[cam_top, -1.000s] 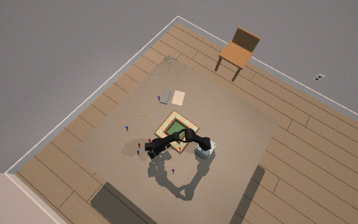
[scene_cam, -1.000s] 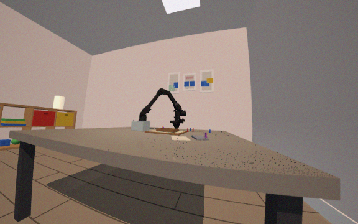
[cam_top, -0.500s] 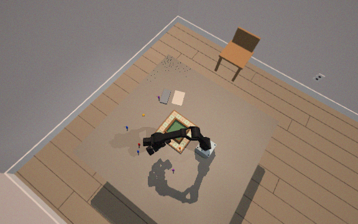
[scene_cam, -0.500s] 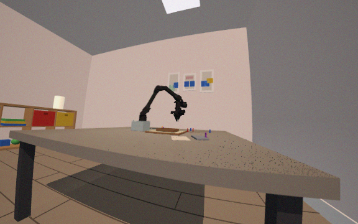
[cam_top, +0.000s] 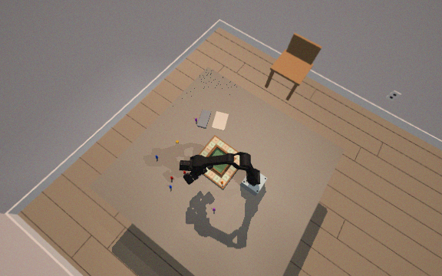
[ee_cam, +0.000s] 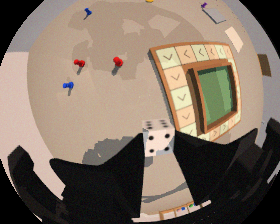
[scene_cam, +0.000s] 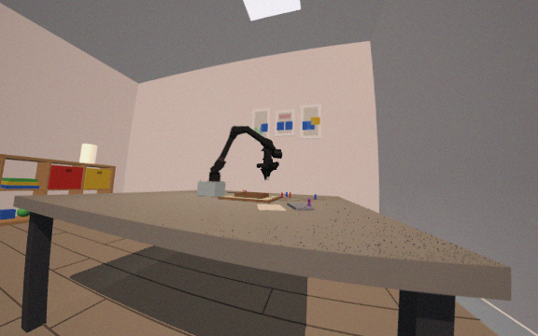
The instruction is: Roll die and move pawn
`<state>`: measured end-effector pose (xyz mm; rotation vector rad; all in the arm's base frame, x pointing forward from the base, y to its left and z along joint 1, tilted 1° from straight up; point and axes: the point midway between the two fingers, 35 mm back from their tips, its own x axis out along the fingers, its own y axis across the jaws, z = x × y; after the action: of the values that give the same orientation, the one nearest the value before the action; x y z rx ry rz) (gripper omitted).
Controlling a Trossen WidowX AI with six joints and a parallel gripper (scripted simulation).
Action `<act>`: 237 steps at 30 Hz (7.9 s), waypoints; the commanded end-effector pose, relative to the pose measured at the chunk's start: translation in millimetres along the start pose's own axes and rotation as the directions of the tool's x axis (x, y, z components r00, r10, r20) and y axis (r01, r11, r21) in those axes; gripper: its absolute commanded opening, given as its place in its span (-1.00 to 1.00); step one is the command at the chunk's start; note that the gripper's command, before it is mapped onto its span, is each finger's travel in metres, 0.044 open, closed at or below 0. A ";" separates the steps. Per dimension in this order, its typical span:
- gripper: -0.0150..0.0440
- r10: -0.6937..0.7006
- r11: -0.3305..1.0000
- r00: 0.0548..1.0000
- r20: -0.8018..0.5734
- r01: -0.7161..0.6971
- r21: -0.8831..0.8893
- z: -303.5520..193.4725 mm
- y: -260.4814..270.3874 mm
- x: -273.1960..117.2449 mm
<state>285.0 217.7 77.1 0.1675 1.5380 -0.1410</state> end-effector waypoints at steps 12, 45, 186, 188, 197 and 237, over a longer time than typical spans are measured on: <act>-0.49 -0.010 0.991 1.000 0.006 0.011 -0.133 29.9 -92.6 14.6; -0.49 0.075 0.959 0.937 0.341 0.026 -0.282 35.2 -187.9 48.3; 0.19 -0.012 0.997 1.000 -0.008 0.012 -0.071 -116.2 -109.4 82.0; 0.19 -0.012 0.997 1.000 -0.008 0.012 -0.071 -116.2 -109.5 85.2; 0.19 -0.012 0.997 1.000 -0.008 0.012 -0.071 -116.5 -110.1 99.4; -0.49 -0.011 0.997 1.000 -0.007 0.011 -0.071 -113.1 -106.6 -11.7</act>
<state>154.8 136.3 57.2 0.0914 1.5580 -0.1005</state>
